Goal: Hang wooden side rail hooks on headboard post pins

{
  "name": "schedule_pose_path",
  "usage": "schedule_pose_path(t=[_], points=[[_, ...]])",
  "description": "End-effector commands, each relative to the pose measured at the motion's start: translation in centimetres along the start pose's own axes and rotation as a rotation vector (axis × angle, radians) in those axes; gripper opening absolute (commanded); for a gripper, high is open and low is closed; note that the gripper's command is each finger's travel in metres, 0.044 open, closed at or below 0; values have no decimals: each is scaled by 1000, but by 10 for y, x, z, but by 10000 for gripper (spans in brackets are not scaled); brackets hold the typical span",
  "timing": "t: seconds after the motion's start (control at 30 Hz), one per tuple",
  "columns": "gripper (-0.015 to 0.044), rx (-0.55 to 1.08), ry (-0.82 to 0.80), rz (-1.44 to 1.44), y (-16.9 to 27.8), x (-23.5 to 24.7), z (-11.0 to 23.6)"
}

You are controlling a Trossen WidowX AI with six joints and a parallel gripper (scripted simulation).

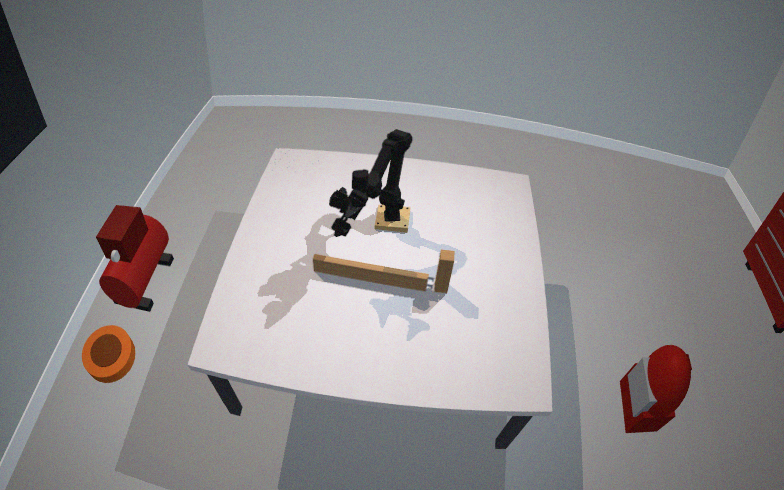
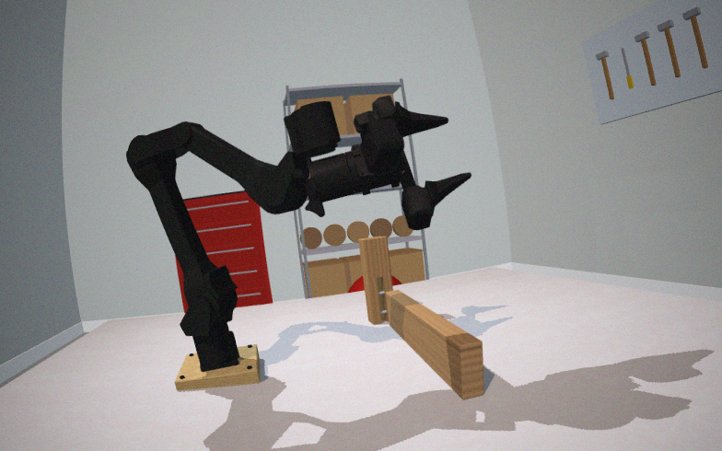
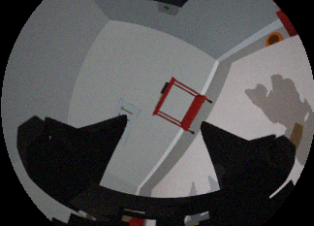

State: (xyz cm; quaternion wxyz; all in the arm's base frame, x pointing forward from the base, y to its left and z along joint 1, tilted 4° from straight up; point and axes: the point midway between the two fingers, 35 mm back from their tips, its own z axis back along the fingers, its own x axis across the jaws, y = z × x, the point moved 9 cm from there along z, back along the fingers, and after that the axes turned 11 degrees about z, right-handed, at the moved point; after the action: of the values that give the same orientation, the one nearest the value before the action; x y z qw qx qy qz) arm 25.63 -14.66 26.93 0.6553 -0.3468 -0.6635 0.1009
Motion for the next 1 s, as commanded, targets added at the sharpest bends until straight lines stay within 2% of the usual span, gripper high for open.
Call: schedule_pose_path(t=[0.0, 0.23, 0.53, 0.8, 0.97], points=[[440, 84, 2, 99, 38, 6, 9], [440, 278, -40, 338, 111, 16, 41], [440, 517, -182, 711, 186, 15, 107], [440, 680, -392, 1076, 225, -2, 172], [440, 691, -413, 1109, 228, -5, 178]])
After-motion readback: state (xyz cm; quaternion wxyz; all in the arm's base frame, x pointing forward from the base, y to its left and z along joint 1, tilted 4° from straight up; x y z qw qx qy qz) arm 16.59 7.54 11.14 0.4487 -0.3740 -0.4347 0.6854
